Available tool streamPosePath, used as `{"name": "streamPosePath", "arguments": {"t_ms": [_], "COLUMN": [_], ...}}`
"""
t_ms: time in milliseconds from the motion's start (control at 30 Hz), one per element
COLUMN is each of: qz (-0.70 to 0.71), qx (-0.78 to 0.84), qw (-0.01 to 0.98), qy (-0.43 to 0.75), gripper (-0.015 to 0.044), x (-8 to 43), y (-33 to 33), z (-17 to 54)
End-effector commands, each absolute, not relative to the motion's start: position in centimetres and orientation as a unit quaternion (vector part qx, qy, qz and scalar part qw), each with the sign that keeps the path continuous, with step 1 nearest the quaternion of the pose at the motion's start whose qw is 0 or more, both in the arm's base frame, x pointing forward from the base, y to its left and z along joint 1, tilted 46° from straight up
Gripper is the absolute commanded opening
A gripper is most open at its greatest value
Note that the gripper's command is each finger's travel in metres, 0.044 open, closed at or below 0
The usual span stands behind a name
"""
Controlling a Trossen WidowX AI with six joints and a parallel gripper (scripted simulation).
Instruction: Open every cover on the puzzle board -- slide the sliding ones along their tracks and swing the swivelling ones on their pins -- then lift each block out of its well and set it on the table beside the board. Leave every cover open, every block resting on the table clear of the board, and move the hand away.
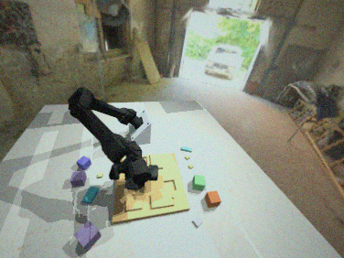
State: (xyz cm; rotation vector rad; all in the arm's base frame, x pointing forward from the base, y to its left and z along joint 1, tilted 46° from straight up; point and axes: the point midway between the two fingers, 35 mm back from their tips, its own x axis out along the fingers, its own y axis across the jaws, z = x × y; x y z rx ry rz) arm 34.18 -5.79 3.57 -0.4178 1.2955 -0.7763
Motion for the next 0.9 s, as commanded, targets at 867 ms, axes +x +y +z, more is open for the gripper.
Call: {"name": "streamPosePath", "arguments": {"t_ms": [867], "qz": [-0.352], "qx": [-0.191], "qw": [0.706], "qy": [0.584], "gripper": [0.0000], "x": [35.9], "y": [-7.0], "z": [3.7]}}
